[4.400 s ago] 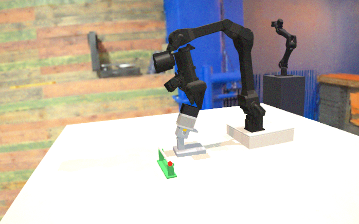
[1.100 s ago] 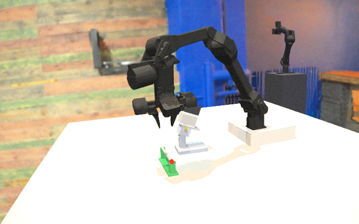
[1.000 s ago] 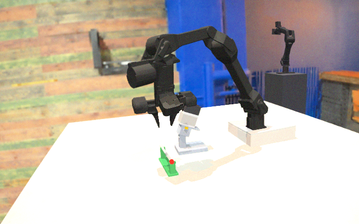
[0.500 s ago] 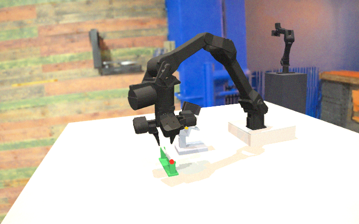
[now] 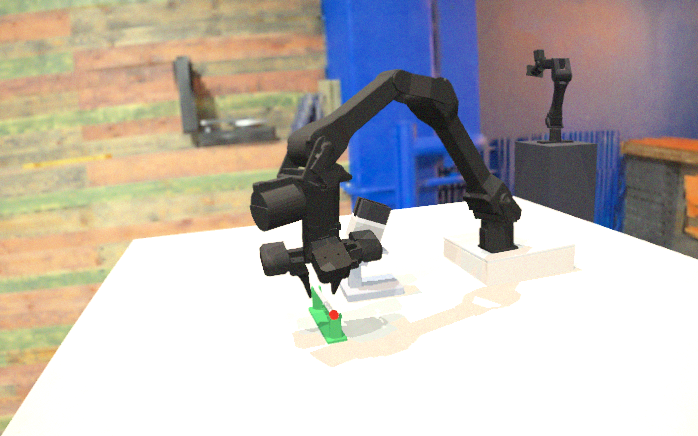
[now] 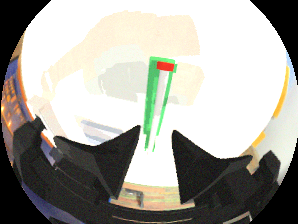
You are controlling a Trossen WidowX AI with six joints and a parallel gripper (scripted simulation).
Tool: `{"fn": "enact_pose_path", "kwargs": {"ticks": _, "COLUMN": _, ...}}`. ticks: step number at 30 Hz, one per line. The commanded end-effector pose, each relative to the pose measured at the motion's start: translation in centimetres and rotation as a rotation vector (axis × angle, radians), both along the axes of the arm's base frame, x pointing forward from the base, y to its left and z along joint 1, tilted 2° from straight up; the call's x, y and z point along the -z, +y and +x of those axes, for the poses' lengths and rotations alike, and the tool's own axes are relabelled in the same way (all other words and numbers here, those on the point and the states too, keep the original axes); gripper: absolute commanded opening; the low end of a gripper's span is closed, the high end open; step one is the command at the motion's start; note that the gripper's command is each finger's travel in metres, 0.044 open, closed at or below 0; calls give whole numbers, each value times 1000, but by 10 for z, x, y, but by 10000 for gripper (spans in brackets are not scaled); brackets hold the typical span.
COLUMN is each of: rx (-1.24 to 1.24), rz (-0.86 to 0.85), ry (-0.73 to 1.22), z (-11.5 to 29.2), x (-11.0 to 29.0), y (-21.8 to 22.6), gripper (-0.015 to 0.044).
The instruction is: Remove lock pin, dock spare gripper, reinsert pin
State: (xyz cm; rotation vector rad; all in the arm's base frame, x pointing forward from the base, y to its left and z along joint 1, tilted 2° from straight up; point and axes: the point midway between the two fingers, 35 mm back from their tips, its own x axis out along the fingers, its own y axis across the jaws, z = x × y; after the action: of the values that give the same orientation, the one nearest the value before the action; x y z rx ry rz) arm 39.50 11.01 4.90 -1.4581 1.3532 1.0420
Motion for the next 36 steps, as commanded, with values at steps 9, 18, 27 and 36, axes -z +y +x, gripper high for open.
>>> {"fn": "enact_pose_path", "kwargs": {"ticks": 9, "rx": -3, "rz": -5, "ry": 2, "z": 0, "x": 20, "y": -2, "gripper": 180}}
{"fn": "enact_pose_path", "kwargs": {"ticks": 18, "rx": -3, "rz": -5, "ry": 2, "z": 0, "x": 35, "y": -4, "gripper": 180}}
{"fn": "enact_pose_path", "kwargs": {"ticks": 27, "rx": -3, "rz": -5, "ry": 2, "z": 0, "x": 40, "y": -4, "gripper": 127}}
{"fn": "enact_pose_path", "kwargs": {"ticks": 36, "rx": -3, "rz": -5, "ry": 2, "z": 0, "x": 40, "y": -4, "gripper": 0}}
